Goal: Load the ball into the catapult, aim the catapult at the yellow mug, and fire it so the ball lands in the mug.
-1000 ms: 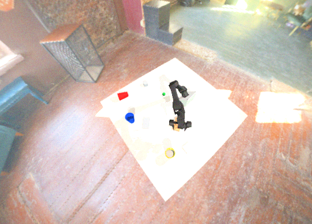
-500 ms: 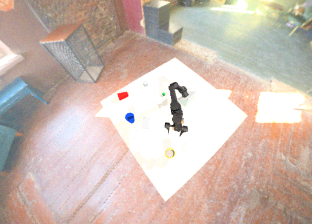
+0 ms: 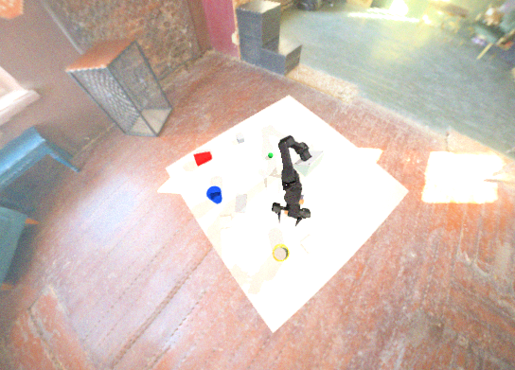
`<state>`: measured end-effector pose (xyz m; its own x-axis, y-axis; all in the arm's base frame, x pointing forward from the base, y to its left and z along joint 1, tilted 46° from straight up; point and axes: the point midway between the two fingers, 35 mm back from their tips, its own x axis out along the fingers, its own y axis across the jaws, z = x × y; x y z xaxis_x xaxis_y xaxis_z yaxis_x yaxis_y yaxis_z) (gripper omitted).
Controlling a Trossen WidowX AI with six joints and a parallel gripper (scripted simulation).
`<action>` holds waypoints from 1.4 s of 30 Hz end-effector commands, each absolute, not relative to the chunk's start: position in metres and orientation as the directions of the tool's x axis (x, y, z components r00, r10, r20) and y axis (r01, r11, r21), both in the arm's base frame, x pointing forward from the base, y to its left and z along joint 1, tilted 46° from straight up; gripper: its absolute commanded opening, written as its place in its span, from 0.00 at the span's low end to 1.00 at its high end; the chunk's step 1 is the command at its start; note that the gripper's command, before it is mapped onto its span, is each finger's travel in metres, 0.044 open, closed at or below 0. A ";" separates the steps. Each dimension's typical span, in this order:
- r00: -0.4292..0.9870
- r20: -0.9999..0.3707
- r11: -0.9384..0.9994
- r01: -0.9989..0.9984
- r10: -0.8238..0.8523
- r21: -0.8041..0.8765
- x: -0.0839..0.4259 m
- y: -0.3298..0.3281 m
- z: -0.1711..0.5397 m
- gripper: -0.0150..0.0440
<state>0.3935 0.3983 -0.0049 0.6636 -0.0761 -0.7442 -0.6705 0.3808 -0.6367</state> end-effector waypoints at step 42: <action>0.568 -0.760 -0.150 -0.821 -0.315 -0.552 0.290 0.360 -0.070 0.25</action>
